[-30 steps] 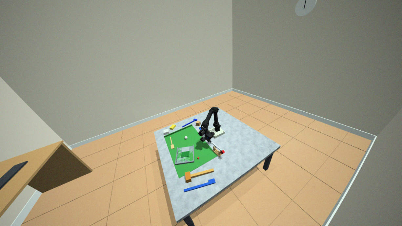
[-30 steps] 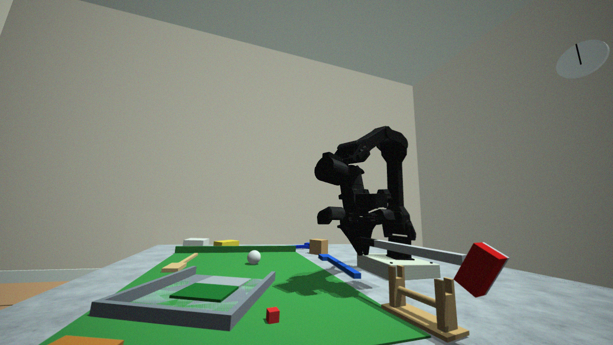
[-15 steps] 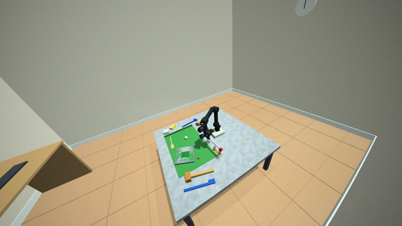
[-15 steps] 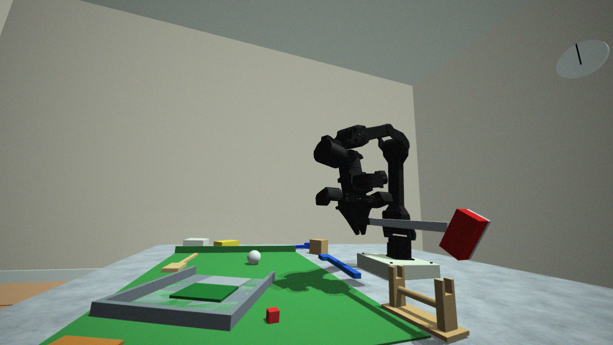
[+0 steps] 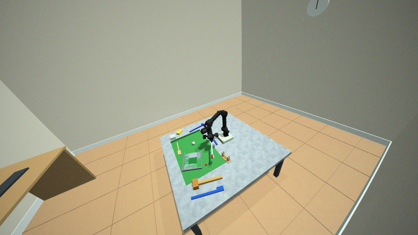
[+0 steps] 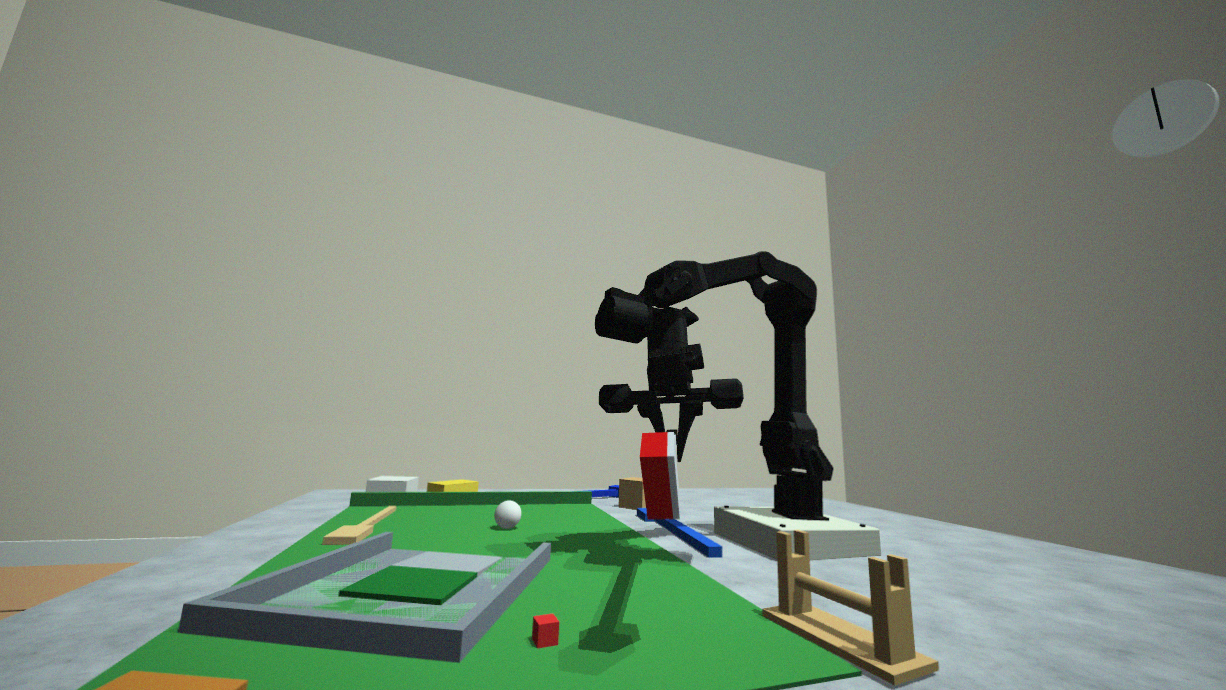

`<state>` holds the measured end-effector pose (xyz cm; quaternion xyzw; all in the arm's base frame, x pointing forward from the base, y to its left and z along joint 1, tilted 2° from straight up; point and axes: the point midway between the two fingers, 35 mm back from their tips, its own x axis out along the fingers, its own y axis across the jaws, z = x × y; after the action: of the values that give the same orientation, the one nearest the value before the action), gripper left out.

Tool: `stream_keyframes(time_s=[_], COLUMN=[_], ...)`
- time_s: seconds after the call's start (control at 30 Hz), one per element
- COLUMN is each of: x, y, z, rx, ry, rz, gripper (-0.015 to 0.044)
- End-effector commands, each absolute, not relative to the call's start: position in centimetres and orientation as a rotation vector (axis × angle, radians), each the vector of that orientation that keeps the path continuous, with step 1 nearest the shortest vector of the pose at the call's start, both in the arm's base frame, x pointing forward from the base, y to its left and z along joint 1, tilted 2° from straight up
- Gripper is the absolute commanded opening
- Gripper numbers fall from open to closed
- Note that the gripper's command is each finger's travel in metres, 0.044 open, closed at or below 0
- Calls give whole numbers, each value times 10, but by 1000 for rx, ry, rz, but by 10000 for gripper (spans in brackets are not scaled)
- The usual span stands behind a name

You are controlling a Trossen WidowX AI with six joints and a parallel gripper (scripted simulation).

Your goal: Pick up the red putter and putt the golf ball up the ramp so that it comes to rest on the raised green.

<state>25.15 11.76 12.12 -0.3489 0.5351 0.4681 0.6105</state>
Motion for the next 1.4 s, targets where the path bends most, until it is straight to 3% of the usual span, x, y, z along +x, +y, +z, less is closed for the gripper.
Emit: stream_keyframes(time_s=[0.0,1.03,1.37], x=[259,249,248], y=[96,-67,-71], z=[125,137,131], rx=[-692,181,199], ry=[1307,1571,1571], rz=[930,-185,-208], gripper=[0,0,0])
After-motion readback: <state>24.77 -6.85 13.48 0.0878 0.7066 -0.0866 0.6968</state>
